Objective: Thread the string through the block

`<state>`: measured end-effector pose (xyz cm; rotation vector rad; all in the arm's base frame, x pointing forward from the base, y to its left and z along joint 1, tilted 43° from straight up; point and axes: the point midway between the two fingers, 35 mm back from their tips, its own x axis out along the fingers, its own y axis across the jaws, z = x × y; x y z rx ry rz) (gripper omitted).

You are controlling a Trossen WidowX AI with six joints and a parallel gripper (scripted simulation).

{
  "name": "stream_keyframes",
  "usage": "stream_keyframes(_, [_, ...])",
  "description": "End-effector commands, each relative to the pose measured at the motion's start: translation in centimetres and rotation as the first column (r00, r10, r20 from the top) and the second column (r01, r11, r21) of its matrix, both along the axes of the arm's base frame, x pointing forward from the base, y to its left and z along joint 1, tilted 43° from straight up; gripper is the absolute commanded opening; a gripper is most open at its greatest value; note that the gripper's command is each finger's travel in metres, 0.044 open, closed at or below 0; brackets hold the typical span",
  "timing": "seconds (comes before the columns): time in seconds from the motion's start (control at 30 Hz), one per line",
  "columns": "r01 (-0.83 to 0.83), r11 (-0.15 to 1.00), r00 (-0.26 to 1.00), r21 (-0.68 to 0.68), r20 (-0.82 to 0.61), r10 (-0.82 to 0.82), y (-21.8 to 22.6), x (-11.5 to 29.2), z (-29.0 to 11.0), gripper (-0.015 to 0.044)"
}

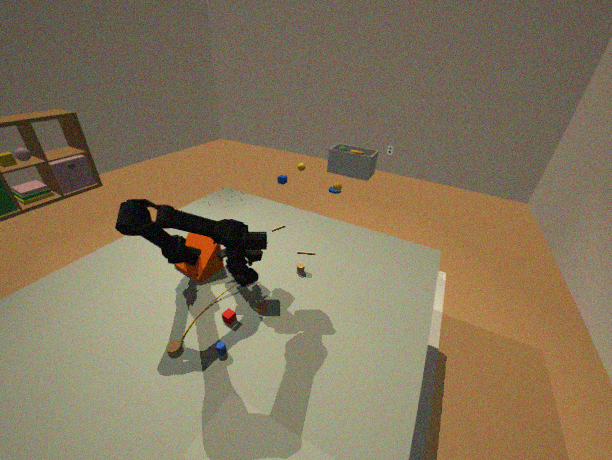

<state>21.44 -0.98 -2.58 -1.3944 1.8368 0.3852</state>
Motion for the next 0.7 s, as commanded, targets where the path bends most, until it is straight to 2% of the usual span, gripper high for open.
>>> stream_keyframes(0.0, [0.003,1.000,1.000,0.010,0.019,-0.003,0.6,0.5,0.5,0.0000])
stream_keyframes(0.67, [0.003,1.000,1.000,0.010,0.018,-0.004,2.3,0.6,2.5,0.0000])
